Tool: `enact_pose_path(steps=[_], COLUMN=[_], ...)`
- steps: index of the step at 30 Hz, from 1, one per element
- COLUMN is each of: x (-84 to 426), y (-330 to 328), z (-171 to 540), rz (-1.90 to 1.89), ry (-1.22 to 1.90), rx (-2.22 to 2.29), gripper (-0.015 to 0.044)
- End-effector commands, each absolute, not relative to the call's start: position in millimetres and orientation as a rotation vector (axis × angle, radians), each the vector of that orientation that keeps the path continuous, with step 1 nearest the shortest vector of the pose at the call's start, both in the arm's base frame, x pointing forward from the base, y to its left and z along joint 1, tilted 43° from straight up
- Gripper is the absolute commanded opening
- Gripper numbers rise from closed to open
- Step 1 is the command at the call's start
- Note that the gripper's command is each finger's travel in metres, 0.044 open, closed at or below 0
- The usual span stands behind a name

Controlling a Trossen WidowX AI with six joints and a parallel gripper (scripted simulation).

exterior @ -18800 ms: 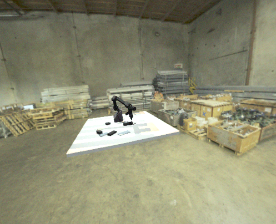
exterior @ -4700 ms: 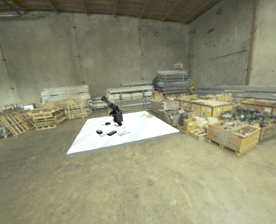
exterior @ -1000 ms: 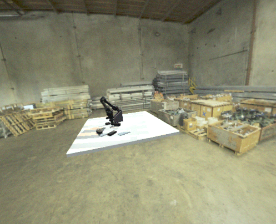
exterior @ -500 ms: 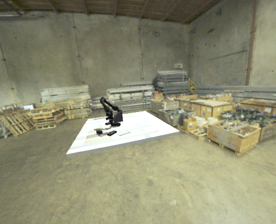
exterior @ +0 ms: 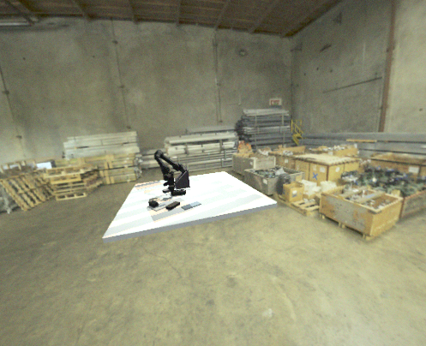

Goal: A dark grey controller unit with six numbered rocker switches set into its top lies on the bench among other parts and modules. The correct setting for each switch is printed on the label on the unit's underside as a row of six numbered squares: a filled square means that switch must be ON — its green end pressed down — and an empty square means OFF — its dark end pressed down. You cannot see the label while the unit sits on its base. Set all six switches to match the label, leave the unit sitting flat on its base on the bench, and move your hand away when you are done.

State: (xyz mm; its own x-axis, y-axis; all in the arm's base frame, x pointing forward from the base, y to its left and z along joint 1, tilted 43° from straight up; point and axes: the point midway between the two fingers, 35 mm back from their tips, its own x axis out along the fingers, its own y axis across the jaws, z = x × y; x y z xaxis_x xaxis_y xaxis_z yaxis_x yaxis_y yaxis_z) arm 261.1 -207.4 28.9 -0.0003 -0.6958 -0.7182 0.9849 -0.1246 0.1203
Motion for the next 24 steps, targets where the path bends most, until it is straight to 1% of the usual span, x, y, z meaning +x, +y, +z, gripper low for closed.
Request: enact_pose_path(steps=[1, 21, 24], x=[260.3, 261.3, 261.4], y=[-206.0, -207.3, -207.1], z=[25.7, 29.2, 29.1], rz=[-1.54, -1.544, -1.542], ry=[0.519, 0.499, 0.501], rx=[0.759, 0.761, 0.761], gripper=[0.0338, 0.0338, 0.0417])
